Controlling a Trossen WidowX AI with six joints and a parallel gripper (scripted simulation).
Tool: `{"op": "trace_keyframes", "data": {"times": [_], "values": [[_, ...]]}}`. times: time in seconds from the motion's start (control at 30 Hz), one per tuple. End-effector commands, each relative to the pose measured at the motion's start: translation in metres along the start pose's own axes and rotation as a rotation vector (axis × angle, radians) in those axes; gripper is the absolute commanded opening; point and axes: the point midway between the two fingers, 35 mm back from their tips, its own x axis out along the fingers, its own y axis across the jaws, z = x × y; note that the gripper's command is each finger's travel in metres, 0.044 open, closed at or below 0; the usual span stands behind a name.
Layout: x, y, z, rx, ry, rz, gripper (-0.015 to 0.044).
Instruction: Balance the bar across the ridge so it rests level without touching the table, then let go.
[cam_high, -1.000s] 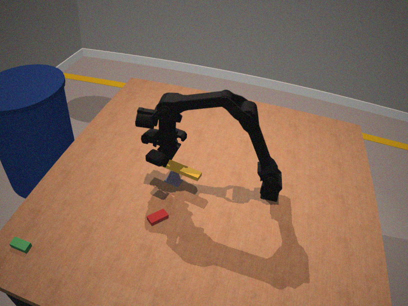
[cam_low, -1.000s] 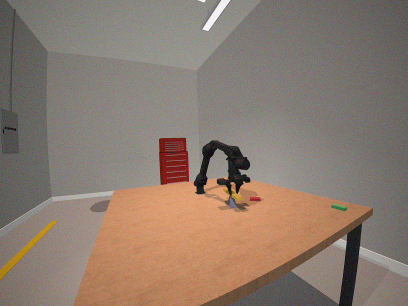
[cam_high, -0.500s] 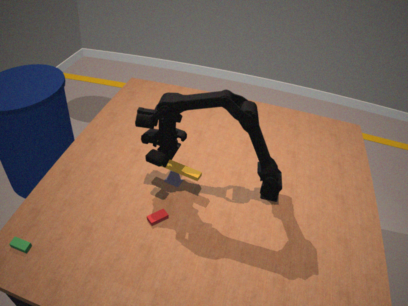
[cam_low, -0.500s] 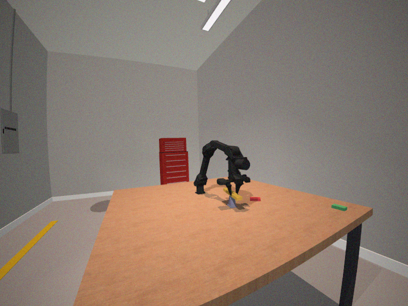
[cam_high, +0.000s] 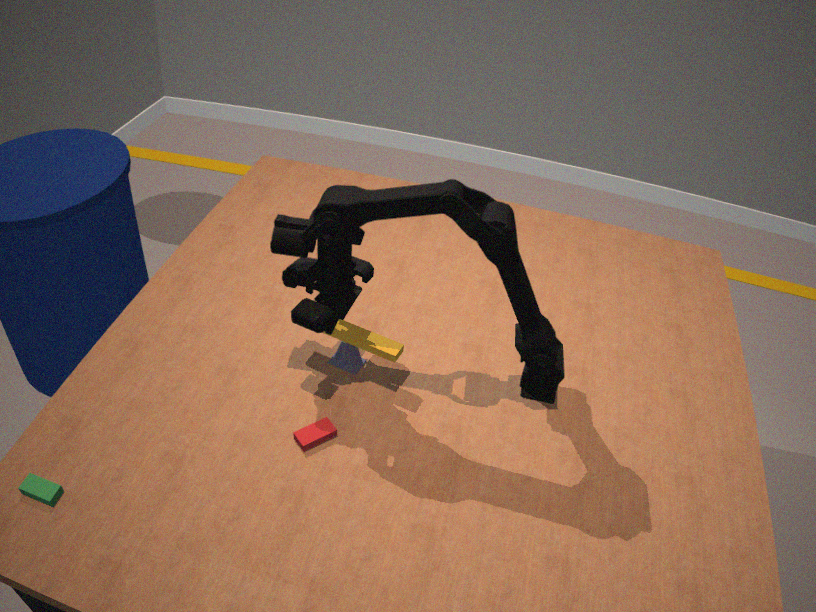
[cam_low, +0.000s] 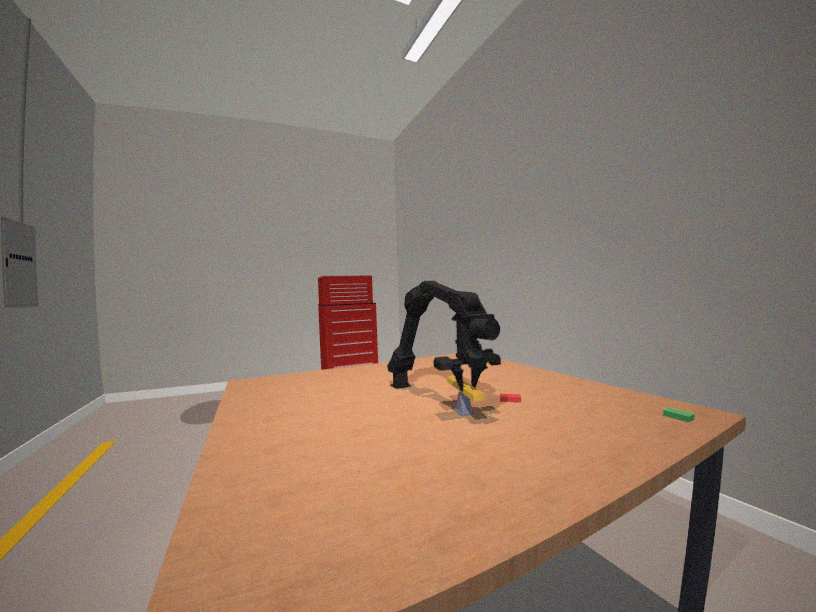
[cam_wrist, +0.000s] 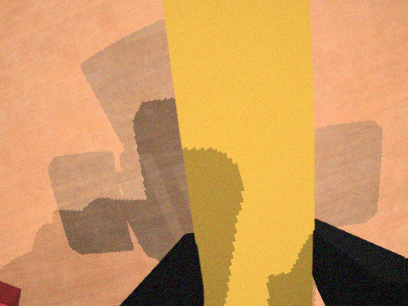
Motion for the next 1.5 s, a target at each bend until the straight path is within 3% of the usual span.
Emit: {"op": "trace_keyframes", "data": {"times": [0.0,1.47], "values": [[0.0,0.0,0.0,0.0,0.0,0.0,0.0167],[0.0,0.0,0.0,0.0,0.0,0.0,0.0185]]}}
